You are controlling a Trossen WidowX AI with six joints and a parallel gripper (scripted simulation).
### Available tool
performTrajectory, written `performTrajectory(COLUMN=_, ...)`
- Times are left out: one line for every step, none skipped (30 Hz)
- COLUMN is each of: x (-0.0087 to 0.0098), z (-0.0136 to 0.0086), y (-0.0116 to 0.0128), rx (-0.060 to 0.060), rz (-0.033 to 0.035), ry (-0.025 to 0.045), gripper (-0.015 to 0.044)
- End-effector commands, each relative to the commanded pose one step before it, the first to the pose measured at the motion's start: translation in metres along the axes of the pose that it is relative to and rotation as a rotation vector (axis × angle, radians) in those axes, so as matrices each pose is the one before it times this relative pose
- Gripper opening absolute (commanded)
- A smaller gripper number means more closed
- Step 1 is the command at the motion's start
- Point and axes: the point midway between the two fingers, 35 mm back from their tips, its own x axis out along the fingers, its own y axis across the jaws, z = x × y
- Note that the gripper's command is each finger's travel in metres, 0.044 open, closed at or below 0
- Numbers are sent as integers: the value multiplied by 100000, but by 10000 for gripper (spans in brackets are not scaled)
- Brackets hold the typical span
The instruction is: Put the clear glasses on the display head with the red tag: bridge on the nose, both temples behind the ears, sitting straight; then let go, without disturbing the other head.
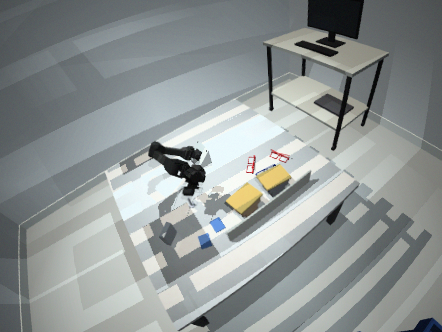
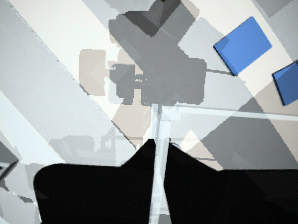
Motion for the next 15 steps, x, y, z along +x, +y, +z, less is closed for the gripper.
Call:
performTrajectory(x=-661, z=-1325, y=180, rx=-10855, rz=1396, ry=-5007, gripper=0)
performTrajectory(x=-178, z=-292, y=47, rx=-2392, rz=81, ry=-1126, gripper=0)
performTrajectory(x=-180, z=-287, y=58, rx=-2398, rz=31, ry=-1130, gripper=0)
performTrajectory(x=-182, z=-281, y=69, rx=-2405, rz=-19, ry=-1133, gripper=0)
performTrajectory(x=-184, z=-275, y=79, rx=-2412, rz=-69, ry=-1133, gripper=0)
performTrajectory(x=-186, z=-269, y=89, rx=-2419, rz=-119, ry=-1131, gripper=0)
performTrajectory(x=-188, z=-262, y=99, rx=-2426, rz=-169, ry=-1128, gripper=0)
performTrajectory(x=-190, z=-255, y=109, rx=-2433, rz=-219, ry=-1122, gripper=0)
performTrajectory(x=-192, z=-248, y=118, rx=-2441, rz=-268, ry=-1113, gripper=0)
performTrajectory(x=-194, z=-240, y=126, rx=-2448, rz=-318, ry=-1103, gripper=0)
performTrajectory(x=-196, z=-232, y=135, rx=-2456, rz=-366, ry=-1091, gripper=0)
performTrajectory(x=-197, z=-224, y=143, rx=-2464, rz=-415, ry=-1077, gripper=0)
performTrajectory(x=-199, z=-215, y=150, rx=-2472, rz=-462, ry=-1060, gripper=0)
performTrajectory(x=-201, z=-206, y=158, rx=-2480, rz=-510, ry=-1042, gripper=0)
performTrajectory(x=-202, z=-197, y=164, rx=-2488, rz=-556, ry=-1021, gripper=0)
